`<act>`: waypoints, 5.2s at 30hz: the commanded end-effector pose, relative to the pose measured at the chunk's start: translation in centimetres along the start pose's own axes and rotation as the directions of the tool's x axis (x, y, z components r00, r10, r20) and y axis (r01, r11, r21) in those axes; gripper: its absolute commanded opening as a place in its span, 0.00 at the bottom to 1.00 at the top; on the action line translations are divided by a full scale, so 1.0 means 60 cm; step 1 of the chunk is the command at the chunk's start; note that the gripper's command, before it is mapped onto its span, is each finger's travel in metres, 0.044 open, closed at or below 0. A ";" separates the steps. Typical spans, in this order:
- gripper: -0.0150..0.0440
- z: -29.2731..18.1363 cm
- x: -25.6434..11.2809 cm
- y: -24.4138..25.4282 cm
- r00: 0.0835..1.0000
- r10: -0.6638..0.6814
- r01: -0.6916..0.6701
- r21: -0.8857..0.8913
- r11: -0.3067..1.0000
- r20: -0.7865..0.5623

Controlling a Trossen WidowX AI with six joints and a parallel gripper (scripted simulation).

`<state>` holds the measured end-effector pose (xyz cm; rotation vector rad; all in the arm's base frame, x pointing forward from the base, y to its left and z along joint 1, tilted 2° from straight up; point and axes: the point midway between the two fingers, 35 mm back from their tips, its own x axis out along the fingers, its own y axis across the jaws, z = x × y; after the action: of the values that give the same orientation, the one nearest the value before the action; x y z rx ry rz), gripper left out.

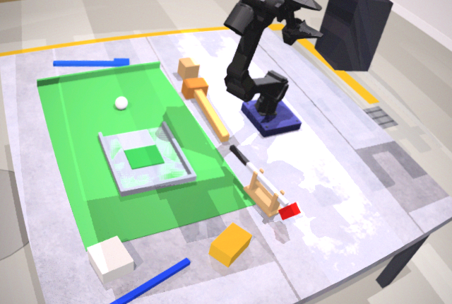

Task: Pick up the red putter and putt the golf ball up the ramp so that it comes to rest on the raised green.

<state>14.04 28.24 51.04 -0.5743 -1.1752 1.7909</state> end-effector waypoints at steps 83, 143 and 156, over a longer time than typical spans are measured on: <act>1.00 -0.045 -0.751 0.138 -0.804 -0.122 0.577 -0.716 -0.392 -0.582; 1.00 -0.360 -0.185 0.629 0.199 0.831 0.227 0.849 0.477 -0.520; 1.00 -0.367 -0.186 0.643 0.199 0.831 0.227 0.849 0.477 -0.519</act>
<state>20.21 23.40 6.72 -1.1748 0.8231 1.5452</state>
